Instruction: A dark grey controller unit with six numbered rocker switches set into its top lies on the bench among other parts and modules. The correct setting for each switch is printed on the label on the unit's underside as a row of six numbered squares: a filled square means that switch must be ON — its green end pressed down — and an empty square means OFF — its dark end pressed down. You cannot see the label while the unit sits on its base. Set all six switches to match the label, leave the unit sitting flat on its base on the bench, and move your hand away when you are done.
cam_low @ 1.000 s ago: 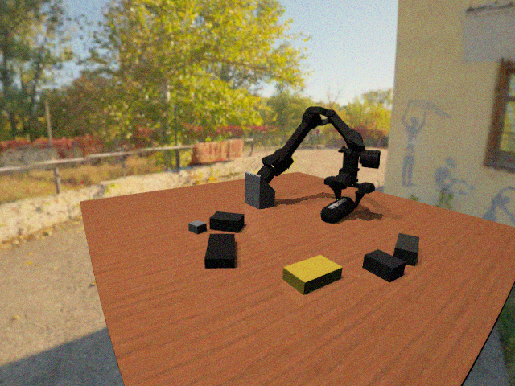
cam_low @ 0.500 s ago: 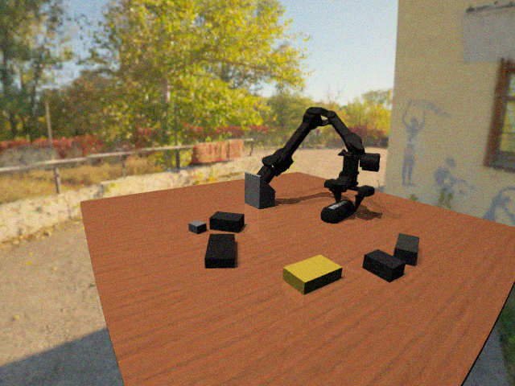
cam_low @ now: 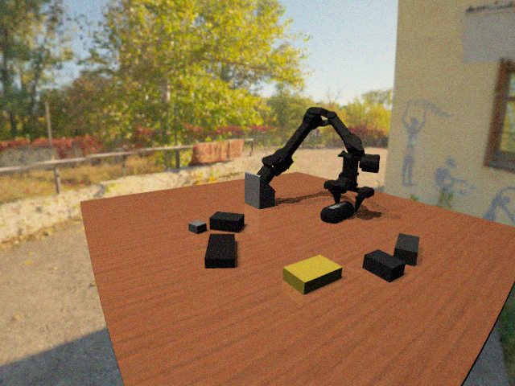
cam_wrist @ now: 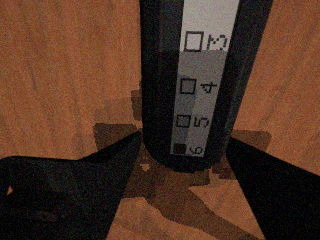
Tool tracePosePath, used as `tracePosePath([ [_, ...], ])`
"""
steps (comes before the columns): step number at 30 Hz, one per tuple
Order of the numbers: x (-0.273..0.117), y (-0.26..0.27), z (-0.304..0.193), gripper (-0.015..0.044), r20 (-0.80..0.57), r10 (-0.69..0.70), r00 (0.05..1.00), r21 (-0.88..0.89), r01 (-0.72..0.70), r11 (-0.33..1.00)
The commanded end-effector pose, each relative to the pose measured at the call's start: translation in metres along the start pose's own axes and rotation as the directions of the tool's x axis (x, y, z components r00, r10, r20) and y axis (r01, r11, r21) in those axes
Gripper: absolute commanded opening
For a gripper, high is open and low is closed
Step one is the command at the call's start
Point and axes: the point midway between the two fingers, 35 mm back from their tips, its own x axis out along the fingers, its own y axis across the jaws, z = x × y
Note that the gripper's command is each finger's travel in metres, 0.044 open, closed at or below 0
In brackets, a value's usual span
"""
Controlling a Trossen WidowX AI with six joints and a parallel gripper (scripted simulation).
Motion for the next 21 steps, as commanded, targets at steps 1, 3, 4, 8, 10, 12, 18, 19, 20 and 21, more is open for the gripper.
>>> tracePosePath([
  [1, 0.0, 0.0, 0.0, 0.044, 0.0, 0.0, 1.0, -0.001, 0.0, 1.0],
  [3, 0.0, 0.0, 0.0, 0.044, 0.0, 0.0, 1.0, -0.001, 0.0, 1.0],
  [4, 0.0, 0.0, 0.0, 0.044, 0.0, 0.0, 1.0, -0.001, 0.0, 1.0],
  [8, 0.0, 0.0, 0.0, 0.044, 0.0, 0.0, 1.0, -0.001, 0.0, 1.0],
  [10, -0.001, 0.0, 0.002, 0.044, 0.001, 0.0, 1.0, -0.001, 0.0, 1.0],
  [12, -0.009, 0.001, 0.015, 0.044, 0.005, -0.002, 1.0, -0.001, 0.002, 1.0],
  [18, -0.041, -0.002, 0.059, 0.044, 0.0, -0.001, 1.0, 0.001, 0.001, 1.0],
  [19, -0.041, -0.002, 0.059, 0.044, 0.0, -0.001, 1.0, 0.001, 0.001, 1.0],
  [20, -0.041, -0.002, 0.059, 0.044, 0.0, -0.001, 1.0, 0.001, 0.001, 1.0],
  [21, -0.041, -0.002, 0.059, 0.044, 0.0, -0.001, 1.0, 0.001, 0.001, 1.0],
])
